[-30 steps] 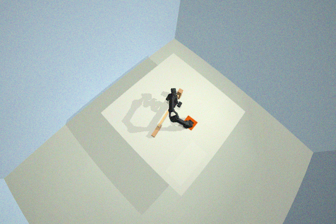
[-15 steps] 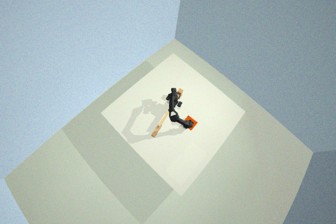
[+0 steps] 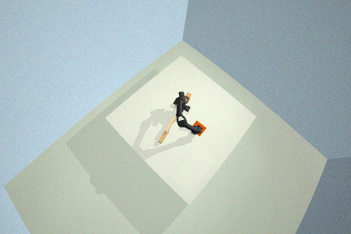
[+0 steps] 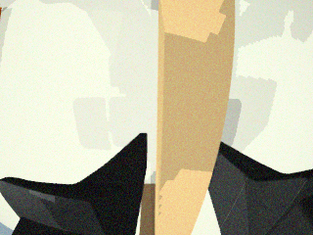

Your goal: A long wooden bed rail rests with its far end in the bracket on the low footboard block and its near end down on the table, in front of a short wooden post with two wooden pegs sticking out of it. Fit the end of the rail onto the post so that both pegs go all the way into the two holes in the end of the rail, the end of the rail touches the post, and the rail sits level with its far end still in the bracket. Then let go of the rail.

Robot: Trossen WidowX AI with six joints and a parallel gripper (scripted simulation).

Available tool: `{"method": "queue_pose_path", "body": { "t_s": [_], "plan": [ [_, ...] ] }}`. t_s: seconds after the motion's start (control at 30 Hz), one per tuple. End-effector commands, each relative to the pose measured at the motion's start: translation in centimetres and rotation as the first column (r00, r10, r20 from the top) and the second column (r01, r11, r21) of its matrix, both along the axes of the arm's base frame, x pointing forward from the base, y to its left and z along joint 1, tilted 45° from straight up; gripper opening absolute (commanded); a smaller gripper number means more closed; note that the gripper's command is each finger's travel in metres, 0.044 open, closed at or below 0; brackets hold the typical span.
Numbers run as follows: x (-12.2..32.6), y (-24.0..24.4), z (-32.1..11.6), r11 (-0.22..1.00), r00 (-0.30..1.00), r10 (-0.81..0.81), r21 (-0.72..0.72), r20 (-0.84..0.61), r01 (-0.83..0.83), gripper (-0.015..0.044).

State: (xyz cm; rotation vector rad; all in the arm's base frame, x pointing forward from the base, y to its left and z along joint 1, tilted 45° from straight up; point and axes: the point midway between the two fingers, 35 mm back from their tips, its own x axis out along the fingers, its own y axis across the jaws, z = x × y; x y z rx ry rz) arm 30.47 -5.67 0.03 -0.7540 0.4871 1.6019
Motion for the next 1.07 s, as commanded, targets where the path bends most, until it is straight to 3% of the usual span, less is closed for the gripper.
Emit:
{"method": "queue_pose_path", "body": {
  "t_s": [0.0,0.27,0.4,0.57,1.03],
  "plan": [
    [0.0,0.0,0.0,1.0,1.0,0.0,0.0,0.0,0.0,0.0236],
    [0.0,0.0,0.0,1.0,1.0,0.0,0.0,0.0,0.0,0.044],
    [0.0,0.0,0.2,1.0,1.0,0.0,0.0,0.0,0.0,0.044],
    [-0.5,0.0,4.2,1.0,1.0,-0.005,-0.004,0.006,0.005,0.044],
    [-0.5,0.0,4.2,1.0,1.0,-0.005,-0.004,0.006,0.005,0.044]
  ]
}}
